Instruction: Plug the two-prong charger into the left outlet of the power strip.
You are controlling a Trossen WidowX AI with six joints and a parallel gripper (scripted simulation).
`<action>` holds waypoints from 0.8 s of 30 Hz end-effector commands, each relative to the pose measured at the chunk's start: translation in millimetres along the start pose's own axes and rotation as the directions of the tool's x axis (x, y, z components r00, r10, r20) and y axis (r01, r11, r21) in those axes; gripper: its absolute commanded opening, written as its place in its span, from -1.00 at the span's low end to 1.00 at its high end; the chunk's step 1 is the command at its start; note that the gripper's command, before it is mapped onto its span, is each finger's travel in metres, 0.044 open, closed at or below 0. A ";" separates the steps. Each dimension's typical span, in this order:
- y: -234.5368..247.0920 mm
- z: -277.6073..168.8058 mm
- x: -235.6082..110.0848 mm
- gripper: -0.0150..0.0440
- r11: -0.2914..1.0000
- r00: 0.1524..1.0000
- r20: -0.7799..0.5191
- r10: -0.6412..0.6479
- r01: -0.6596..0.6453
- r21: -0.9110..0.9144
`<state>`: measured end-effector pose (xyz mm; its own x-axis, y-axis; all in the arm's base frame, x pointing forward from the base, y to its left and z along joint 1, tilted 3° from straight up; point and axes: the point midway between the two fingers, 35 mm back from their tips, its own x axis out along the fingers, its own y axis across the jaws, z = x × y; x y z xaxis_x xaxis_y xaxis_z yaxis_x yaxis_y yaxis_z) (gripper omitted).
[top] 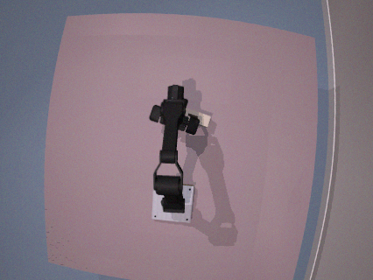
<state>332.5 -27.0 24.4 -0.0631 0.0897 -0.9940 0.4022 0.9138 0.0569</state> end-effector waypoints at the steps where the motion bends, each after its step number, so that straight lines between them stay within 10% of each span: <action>1: 0.3 6.6 -3.3 -0.49 1.000 1.000 0.027 0.001 -0.001 0.000; 24: 0.4 7.1 -6.3 -0.49 1.000 1.000 0.027 0.001 -0.001 0.000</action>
<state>332.9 -27.0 25.6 -0.0635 0.0897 -0.9939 0.4023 0.9138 0.0567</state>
